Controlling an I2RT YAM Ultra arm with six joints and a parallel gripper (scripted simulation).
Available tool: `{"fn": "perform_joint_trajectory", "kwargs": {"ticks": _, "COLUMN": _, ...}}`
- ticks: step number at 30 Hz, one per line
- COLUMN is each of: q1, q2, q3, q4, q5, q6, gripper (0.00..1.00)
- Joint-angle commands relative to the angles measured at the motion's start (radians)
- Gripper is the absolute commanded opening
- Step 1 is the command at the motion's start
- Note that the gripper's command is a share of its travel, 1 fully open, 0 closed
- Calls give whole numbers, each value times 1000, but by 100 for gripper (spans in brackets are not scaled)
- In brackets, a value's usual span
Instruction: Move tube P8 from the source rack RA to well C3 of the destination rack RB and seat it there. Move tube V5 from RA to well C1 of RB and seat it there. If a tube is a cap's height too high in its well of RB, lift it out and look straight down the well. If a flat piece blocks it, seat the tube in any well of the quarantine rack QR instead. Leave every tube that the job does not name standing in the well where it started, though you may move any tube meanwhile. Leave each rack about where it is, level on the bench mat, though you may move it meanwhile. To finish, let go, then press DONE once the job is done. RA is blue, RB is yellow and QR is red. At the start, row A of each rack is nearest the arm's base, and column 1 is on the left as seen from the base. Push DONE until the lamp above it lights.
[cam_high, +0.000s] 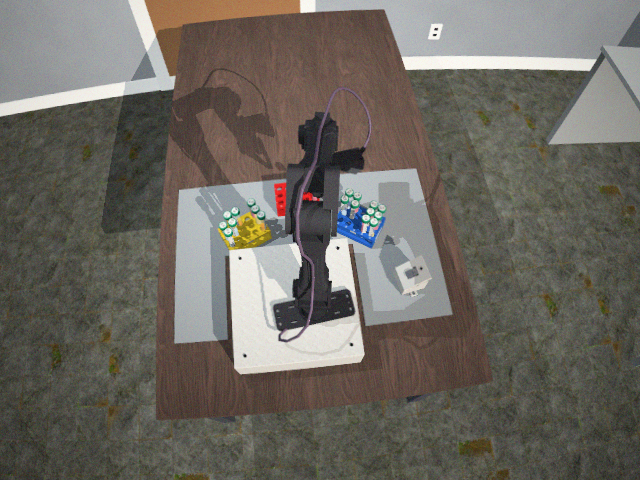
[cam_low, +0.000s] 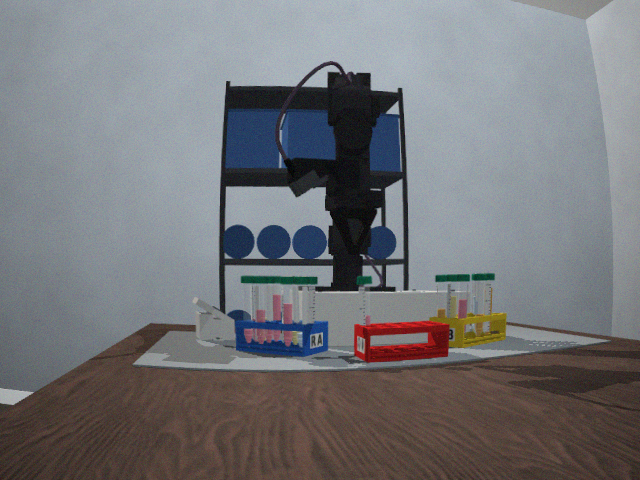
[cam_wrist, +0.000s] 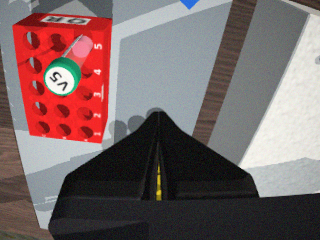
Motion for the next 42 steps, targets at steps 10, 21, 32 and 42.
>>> {"fn": "perform_joint_trajectory", "kwargs": {"ticks": 10, "q1": -1, "q2": -32, "q3": 27, "q4": 7, "q5": 2, "q6": -5, "gripper": 0}}
{"fn": "perform_joint_trajectory", "kwargs": {"ticks": 21, "q1": -76, "q2": -33, "q3": -7, "q4": 9, "q5": 8, "q6": -73, "gripper": 0}}
{"fn": "perform_joint_trajectory", "kwargs": {"ticks": 32, "q1": -191, "q2": -28, "q3": 29, "q4": 7, "q5": 10, "q6": -189, "gripper": 0}}
{"fn": "perform_joint_trajectory", "kwargs": {"ticks": 42, "q1": -188, "q2": -28, "q3": 28, "q4": 8, "q5": 5, "q6": -191, "gripper": 0}}
